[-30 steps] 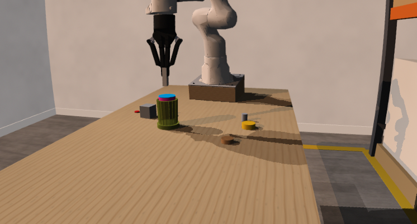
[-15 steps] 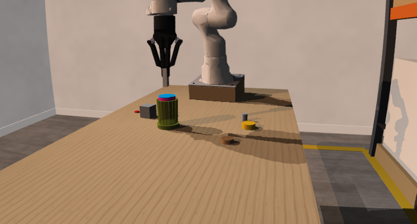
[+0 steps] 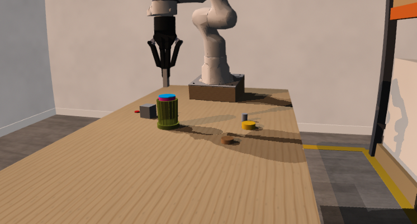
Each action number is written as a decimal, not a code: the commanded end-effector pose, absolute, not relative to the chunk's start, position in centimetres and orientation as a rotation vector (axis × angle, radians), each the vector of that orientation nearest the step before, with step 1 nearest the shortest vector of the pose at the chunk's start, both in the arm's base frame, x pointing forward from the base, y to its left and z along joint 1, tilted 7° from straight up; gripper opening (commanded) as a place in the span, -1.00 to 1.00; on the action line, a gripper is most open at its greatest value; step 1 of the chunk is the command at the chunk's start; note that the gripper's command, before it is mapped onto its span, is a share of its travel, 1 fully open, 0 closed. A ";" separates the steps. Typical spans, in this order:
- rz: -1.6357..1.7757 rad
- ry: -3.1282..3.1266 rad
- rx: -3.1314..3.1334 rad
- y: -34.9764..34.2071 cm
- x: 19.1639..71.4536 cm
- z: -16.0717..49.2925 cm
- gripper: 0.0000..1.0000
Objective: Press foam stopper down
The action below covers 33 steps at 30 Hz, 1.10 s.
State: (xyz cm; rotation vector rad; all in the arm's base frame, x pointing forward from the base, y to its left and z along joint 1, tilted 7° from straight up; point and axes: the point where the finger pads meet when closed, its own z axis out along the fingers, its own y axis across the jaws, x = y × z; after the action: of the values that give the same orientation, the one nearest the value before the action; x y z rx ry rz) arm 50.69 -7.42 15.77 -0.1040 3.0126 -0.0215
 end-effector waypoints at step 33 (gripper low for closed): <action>-0.013 3.020 -0.011 -7.7 49.8 15.2 -1.00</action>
State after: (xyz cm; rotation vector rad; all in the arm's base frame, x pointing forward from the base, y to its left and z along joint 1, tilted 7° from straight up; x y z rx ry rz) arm 49.85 -7.58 15.19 -0.0355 3.0225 -0.0145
